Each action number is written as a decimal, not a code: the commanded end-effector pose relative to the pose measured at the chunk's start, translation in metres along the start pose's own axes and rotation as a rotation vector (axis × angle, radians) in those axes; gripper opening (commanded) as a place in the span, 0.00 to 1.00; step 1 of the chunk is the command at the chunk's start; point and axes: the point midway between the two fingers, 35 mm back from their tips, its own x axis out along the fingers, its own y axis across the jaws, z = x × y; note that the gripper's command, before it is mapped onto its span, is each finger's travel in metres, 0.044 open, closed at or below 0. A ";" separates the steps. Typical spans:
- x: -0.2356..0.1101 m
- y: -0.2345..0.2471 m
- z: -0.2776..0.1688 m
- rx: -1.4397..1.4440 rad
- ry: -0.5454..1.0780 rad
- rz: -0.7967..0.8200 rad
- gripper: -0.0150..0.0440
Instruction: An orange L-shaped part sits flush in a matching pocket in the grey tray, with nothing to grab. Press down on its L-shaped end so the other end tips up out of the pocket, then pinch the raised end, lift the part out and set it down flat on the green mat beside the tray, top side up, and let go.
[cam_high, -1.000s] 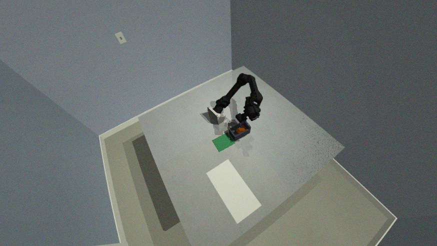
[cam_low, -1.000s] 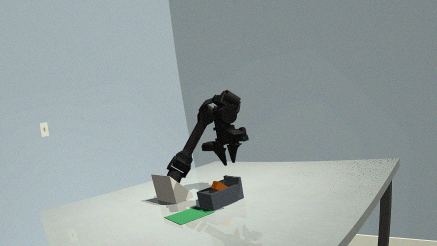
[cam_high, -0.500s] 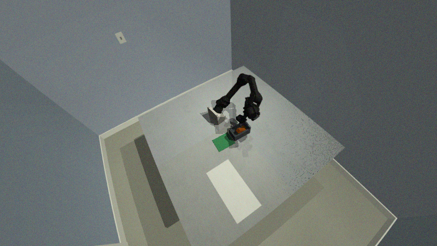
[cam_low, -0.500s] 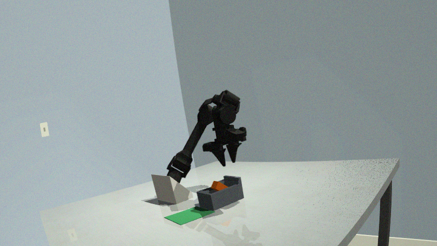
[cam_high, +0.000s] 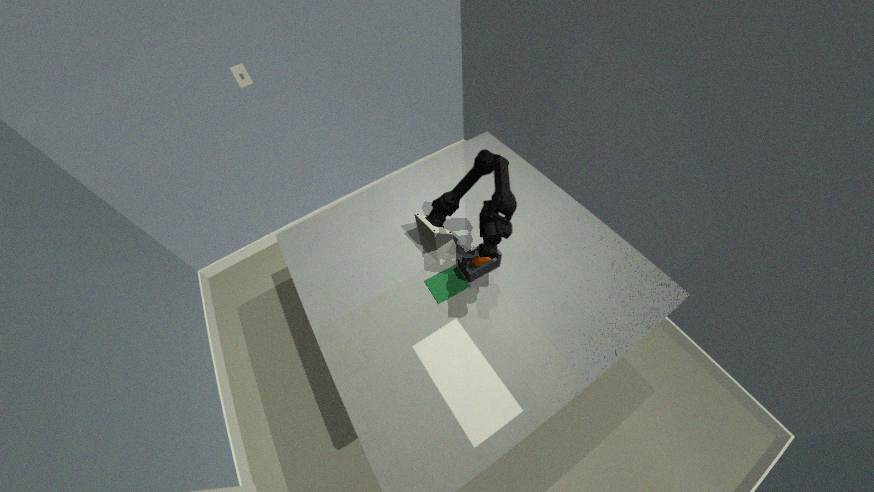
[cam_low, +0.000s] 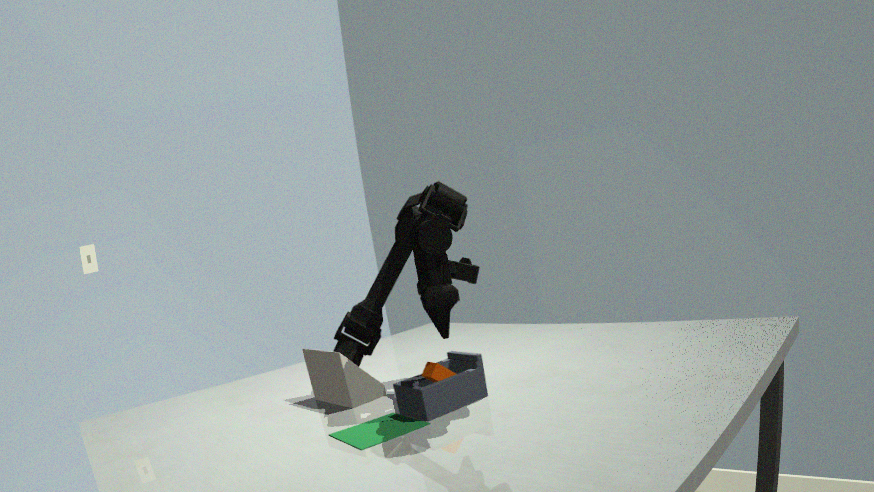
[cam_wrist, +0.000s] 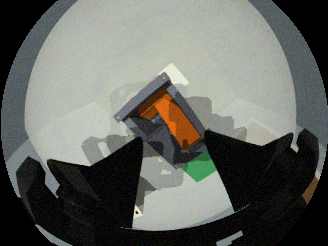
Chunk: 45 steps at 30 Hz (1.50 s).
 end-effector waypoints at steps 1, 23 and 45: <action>-0.005 -0.021 -0.025 -0.597 0.005 -0.011 0.73; 0.025 -0.022 -0.025 -0.598 0.004 -0.012 0.73; 0.058 -0.023 -0.025 -0.598 0.003 -0.012 0.73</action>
